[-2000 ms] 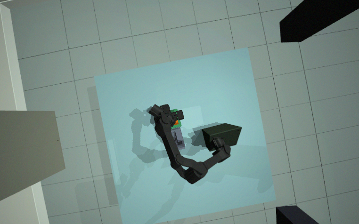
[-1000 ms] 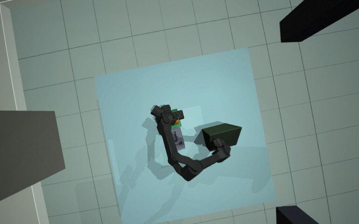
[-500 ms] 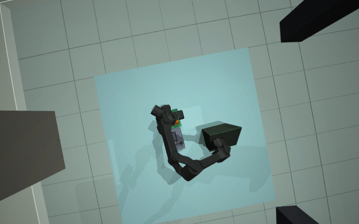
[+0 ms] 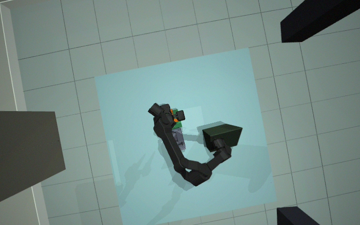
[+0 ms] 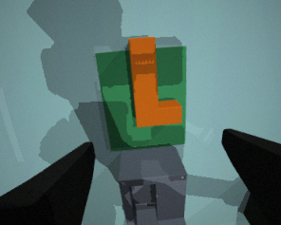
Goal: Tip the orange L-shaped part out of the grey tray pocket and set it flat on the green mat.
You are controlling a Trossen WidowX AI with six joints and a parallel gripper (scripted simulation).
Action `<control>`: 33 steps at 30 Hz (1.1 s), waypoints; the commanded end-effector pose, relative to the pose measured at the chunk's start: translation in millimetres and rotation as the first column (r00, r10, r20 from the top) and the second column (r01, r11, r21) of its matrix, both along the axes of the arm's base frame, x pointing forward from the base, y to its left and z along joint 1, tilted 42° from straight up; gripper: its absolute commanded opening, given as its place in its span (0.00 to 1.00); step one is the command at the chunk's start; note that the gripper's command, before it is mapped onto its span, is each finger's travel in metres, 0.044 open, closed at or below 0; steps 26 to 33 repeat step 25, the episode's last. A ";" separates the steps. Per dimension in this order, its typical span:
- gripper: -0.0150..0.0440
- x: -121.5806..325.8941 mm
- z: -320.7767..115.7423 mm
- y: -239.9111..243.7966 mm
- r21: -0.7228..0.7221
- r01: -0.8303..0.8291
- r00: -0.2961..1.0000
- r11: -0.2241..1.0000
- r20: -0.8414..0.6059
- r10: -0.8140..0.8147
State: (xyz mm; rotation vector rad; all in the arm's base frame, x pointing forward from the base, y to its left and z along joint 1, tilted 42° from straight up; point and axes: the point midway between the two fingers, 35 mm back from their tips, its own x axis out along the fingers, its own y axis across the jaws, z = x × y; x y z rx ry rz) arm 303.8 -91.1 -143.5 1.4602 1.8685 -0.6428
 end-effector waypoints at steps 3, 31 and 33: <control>0.93 3.3 5.8 -6.2 -0.007 0.006 1.000 1.000 0.012 -0.006; 0.93 3.3 5.8 -6.2 -0.007 0.006 1.000 1.000 0.012 -0.006; 0.93 3.3 5.8 -6.2 -0.007 0.006 1.000 1.000 0.012 -0.006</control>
